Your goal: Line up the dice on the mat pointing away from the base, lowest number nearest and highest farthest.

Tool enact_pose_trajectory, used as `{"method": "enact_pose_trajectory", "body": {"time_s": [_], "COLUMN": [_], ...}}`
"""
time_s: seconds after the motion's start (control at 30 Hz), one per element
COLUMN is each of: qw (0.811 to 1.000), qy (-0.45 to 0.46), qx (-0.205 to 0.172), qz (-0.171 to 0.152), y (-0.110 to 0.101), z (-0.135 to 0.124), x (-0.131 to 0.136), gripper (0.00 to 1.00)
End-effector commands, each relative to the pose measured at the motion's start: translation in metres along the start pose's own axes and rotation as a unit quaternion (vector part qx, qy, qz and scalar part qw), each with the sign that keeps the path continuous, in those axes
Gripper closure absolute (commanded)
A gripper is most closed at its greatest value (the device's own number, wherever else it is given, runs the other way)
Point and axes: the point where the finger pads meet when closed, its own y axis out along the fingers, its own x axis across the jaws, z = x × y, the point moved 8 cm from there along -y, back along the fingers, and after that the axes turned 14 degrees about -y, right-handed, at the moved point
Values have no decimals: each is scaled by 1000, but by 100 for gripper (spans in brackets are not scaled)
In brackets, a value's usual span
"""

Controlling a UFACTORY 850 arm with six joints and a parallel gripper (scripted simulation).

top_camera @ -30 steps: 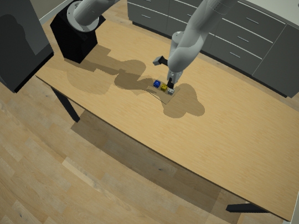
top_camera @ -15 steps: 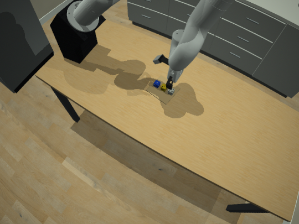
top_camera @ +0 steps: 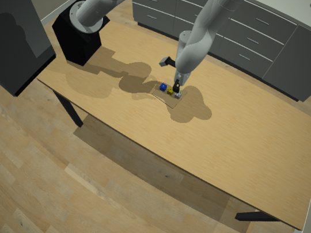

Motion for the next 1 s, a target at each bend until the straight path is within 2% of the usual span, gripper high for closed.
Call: {"method": "enact_pose_trajectory", "body": {"time_s": [0.0,0.43,0.73,0.97], "qw": [1000,1000,1000,1000], "qy": [0,0,0,0], "qx": [0,0,0,0], "qz": [0,0,0,0], "y": [-4,-67,-81,-83], "z": [0,0,0,0], "x": [0,0,0,0], "gripper": [0,0,0,0]}}
